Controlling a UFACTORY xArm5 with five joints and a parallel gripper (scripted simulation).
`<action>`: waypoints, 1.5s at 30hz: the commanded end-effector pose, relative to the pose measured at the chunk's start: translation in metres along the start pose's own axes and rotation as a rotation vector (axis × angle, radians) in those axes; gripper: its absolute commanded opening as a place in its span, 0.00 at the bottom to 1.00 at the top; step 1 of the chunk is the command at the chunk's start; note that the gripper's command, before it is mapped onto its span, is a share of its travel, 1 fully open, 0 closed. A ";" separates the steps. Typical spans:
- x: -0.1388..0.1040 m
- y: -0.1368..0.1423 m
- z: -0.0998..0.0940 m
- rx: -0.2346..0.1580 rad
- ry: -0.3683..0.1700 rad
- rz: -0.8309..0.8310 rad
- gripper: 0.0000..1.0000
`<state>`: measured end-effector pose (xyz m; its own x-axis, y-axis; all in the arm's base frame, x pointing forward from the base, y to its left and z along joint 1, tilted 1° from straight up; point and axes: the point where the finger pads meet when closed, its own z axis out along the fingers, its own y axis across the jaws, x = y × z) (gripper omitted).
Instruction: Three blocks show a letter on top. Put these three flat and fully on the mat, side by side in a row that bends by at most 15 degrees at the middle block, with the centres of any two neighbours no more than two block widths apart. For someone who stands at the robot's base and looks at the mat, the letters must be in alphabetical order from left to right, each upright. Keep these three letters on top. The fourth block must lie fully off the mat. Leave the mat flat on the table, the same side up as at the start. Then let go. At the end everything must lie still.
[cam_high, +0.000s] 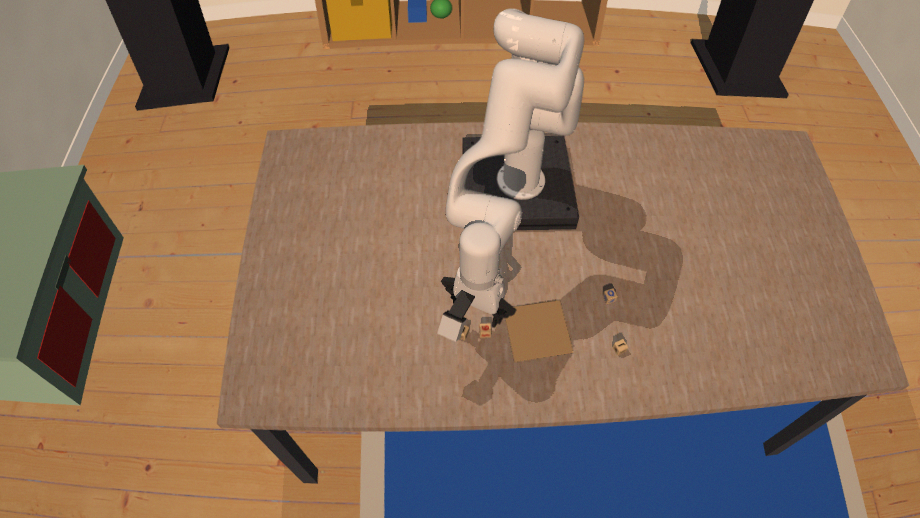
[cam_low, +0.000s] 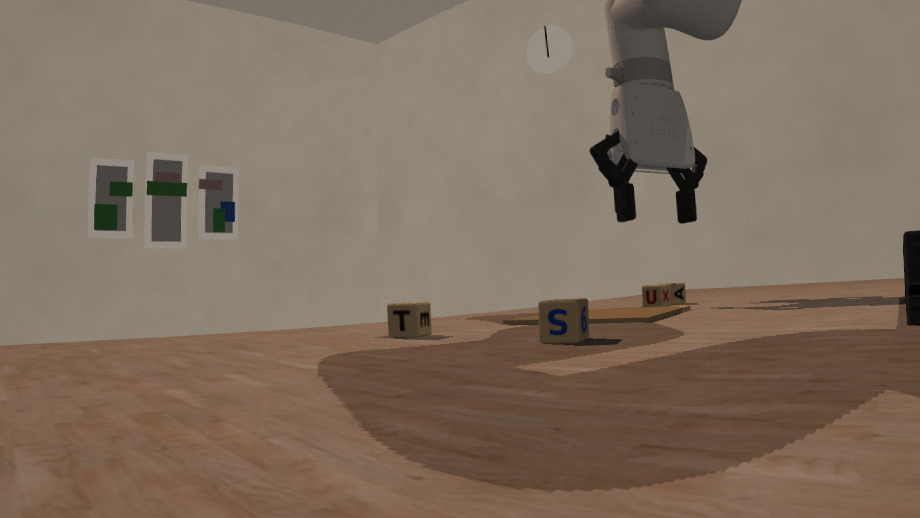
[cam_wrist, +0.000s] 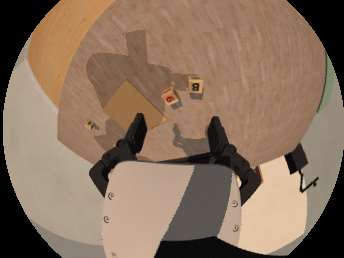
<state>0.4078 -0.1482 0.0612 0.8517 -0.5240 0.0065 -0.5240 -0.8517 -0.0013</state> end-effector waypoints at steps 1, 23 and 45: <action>0.003 0.002 -0.001 0.000 0.003 -0.139 1.00; 0.008 0.011 0.001 -0.001 0.003 -0.692 1.00; 0.013 0.020 0.003 -0.002 0.003 -1.223 1.00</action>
<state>0.4071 -0.1695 0.0576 0.8414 0.5403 0.0037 0.5403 -0.8414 0.0053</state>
